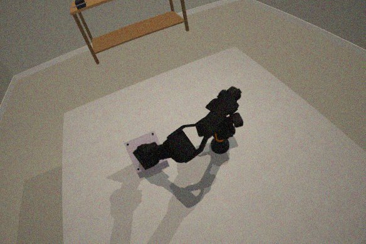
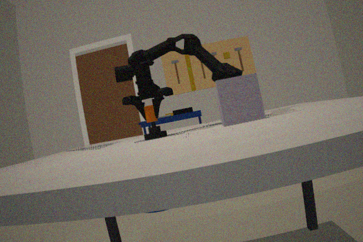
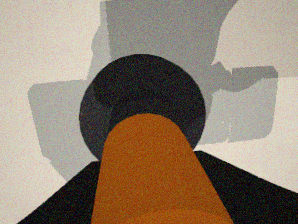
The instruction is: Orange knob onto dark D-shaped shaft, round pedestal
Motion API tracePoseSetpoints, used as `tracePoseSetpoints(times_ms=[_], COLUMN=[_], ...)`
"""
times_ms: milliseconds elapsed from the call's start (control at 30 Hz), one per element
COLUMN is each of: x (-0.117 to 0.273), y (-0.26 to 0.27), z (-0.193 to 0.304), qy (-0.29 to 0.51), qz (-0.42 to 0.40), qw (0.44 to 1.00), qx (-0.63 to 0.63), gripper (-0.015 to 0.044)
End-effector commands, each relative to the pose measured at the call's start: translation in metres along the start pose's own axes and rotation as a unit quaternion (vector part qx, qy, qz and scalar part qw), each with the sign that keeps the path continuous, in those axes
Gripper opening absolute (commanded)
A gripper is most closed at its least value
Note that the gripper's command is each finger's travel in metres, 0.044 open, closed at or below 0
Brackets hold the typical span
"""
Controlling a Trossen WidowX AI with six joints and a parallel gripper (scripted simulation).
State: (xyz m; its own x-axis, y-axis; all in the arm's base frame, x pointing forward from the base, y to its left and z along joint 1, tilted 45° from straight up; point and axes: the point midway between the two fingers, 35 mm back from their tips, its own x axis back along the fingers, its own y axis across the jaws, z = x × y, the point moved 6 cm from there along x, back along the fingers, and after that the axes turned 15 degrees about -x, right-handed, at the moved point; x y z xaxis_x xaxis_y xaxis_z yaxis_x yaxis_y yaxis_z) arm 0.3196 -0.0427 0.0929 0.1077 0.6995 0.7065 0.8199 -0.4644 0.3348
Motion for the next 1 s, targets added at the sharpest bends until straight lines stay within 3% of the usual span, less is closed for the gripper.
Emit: tracePoseSetpoints(times_ms=[0, 967], x=[0.0010, -0.0047], y=[-0.0021, -0.0024], z=[-0.0008, -0.0009], qy=[0.001, 0.001], qz=[-0.002, -0.002], qw=[1.000, 1.000], qx=[-0.003, -0.003], gripper=[0.0000, 0.0000])
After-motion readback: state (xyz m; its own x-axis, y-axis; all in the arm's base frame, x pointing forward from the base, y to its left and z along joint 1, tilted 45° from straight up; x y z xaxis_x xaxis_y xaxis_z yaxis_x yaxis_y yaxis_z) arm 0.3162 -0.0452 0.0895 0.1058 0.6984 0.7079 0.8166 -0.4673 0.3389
